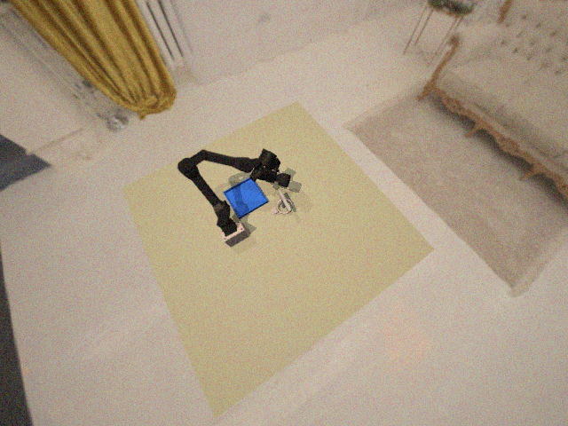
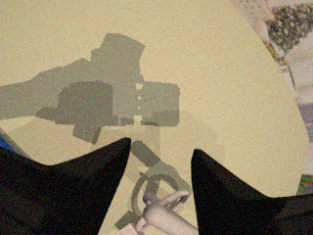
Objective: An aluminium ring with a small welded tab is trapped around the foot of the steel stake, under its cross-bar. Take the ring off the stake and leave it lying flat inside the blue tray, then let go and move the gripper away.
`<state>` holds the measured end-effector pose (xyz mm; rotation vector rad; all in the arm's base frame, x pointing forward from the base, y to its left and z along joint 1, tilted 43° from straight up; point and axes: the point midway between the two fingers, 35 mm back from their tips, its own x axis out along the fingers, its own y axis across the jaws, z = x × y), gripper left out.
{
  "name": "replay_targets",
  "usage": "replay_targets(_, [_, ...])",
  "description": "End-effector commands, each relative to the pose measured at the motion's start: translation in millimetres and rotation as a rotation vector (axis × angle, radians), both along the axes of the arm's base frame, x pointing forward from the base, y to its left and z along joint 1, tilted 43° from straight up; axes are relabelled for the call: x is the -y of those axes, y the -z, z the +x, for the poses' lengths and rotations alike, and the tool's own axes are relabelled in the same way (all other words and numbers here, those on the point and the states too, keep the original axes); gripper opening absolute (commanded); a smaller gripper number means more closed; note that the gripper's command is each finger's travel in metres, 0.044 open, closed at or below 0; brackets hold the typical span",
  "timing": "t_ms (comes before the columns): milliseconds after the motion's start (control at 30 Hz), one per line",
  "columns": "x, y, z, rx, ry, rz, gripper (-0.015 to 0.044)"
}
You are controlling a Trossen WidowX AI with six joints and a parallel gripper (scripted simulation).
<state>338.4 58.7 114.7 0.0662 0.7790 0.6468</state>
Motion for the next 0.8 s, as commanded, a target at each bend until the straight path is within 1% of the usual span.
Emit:
replay_targets(0, [8,8,-5,-0.026,0.036,0.028,0.02])
replay_targets(500, [55,31,-23,-0.09,0.239,0.147,0.02])
replay_targets(767, [70,46,-38,-0.141,0.344,0.205,0.02])
